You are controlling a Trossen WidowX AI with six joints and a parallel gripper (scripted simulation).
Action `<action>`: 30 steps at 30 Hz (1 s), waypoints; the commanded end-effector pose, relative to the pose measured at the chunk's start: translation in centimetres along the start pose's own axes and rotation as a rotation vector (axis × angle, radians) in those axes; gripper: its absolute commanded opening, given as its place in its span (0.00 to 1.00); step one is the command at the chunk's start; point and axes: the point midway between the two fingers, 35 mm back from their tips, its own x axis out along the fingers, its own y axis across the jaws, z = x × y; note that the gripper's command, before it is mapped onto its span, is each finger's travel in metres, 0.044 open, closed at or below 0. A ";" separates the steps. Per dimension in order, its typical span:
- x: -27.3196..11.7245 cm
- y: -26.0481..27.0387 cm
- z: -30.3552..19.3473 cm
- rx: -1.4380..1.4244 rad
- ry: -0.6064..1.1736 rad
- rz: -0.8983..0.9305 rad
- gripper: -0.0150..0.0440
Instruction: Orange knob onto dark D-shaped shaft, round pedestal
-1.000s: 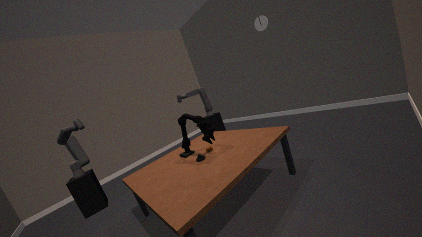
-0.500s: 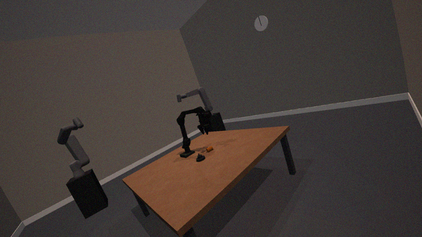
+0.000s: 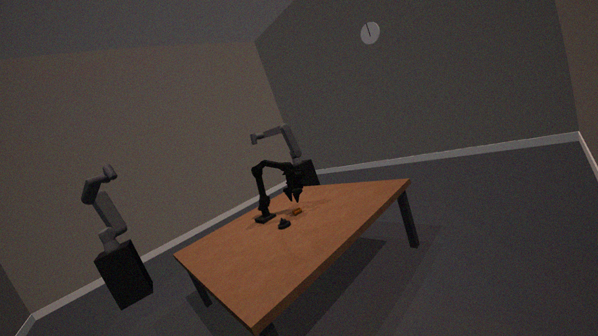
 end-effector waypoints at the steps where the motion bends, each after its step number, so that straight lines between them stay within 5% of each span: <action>1: 1.2 0.1 0.2 0.001 -0.009 0.002 1.00; 30: 6.6 0.1 1.3 0.001 -0.009 0.003 1.00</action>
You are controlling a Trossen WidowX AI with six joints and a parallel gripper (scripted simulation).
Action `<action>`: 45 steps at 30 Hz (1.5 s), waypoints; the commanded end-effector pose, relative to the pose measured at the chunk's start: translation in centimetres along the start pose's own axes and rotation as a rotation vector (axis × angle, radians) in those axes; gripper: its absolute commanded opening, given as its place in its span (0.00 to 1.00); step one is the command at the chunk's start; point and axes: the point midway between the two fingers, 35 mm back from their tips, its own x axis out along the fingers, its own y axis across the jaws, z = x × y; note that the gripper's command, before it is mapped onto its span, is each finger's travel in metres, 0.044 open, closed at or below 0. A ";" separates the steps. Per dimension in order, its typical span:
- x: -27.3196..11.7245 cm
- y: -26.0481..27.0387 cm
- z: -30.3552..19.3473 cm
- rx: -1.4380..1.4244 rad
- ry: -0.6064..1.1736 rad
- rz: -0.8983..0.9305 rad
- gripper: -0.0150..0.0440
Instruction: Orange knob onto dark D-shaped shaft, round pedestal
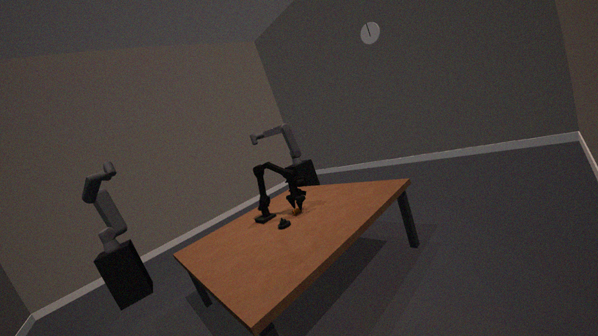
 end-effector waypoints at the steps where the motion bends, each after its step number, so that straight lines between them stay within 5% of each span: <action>1: 0.9 0.3 0.1 0.002 0.002 0.013 1.00; 11: 2.3 0.3 0.3 0.002 0.002 0.013 1.00; 19: 2.3 0.3 0.3 0.002 0.002 0.013 0.66; 45: 2.0 0.3 -0.3 0.000 -0.078 0.011 0.56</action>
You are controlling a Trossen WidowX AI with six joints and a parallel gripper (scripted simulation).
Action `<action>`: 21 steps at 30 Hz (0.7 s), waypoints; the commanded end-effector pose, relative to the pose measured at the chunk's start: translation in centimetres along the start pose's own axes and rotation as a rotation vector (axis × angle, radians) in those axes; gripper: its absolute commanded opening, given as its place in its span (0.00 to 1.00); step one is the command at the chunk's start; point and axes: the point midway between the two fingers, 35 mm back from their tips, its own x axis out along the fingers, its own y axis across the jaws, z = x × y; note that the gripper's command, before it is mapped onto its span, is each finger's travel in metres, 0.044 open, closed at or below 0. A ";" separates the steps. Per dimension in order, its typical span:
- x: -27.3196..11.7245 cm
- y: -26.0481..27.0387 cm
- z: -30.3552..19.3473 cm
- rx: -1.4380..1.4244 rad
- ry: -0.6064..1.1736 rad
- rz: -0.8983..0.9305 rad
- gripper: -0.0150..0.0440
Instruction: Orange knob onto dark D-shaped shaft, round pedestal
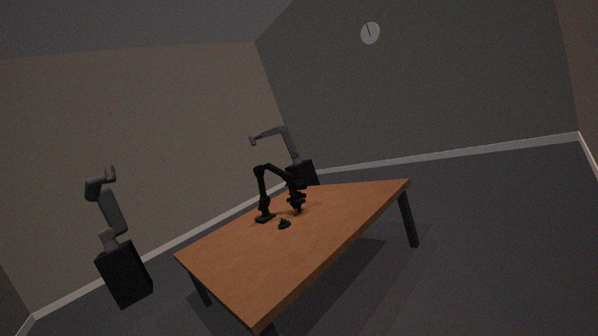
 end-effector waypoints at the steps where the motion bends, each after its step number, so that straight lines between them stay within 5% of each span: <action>1: -0.2 0.0 -0.3 -0.001 -0.062 0.000 0.56; 21: -0.9 0.0 -2.5 -0.001 -0.404 -0.001 0.56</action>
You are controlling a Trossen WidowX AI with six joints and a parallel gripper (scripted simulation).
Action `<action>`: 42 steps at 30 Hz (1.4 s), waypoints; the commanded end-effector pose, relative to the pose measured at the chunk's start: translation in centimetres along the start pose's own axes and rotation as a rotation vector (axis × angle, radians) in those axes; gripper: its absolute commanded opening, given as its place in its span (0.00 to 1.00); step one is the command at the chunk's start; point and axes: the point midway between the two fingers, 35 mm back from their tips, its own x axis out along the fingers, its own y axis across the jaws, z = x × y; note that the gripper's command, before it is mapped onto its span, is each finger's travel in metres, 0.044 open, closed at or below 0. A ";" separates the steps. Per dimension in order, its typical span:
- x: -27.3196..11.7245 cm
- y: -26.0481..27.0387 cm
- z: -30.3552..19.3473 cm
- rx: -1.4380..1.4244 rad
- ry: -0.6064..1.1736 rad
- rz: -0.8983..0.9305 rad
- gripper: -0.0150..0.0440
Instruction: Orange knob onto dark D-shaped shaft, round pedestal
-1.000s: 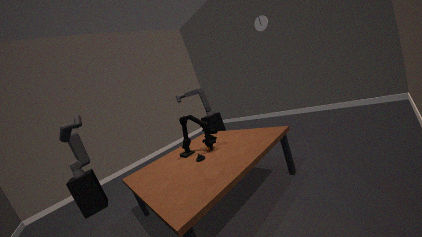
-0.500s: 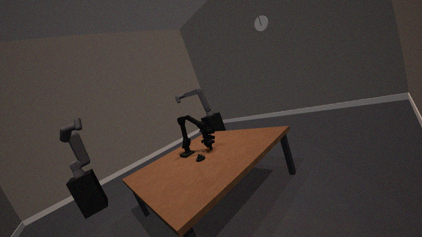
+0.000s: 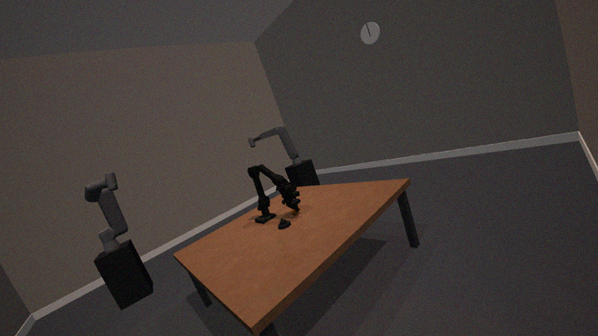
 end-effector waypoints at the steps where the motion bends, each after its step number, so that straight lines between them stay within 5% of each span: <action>1: -0.2 0.1 -0.4 -0.003 -0.066 0.000 0.56; 42: -0.8 0.2 -4.9 -0.002 -0.769 0.001 0.56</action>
